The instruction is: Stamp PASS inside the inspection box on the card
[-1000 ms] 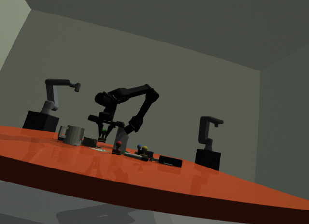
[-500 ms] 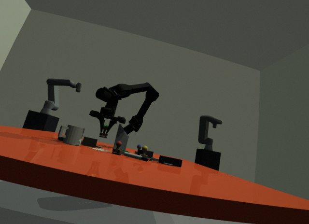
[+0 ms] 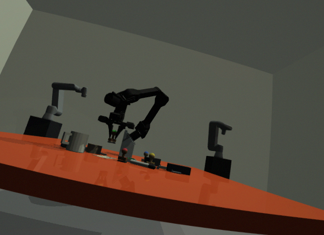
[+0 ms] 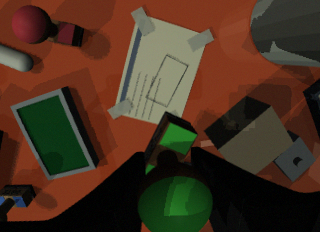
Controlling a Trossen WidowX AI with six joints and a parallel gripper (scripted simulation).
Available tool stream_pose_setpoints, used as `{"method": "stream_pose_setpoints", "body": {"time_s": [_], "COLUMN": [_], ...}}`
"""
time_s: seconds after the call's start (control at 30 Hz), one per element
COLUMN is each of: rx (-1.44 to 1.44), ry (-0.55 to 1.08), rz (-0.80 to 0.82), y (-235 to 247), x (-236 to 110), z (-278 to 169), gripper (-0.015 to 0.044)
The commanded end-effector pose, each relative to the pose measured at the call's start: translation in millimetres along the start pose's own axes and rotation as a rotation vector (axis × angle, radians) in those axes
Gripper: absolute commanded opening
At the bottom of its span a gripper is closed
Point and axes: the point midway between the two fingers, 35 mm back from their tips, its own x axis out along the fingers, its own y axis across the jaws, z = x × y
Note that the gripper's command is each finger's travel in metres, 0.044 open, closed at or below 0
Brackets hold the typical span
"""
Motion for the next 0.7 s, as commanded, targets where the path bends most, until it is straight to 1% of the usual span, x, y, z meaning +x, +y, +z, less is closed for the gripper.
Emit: {"method": "stream_pose_setpoints", "body": {"time_s": [0.0,0.53,0.67], "rx": [-0.005,-0.005,-0.005], "ry": [-0.003,0.001,0.001], "rz": [-0.005,-0.003,-0.003], "y": [4.6,24.4,25.3], "x": [-2.3,1.0,1.7], "z": [-13.9,-74.2,-76.7], "gripper": [0.0000,0.0000,0.0000]}}
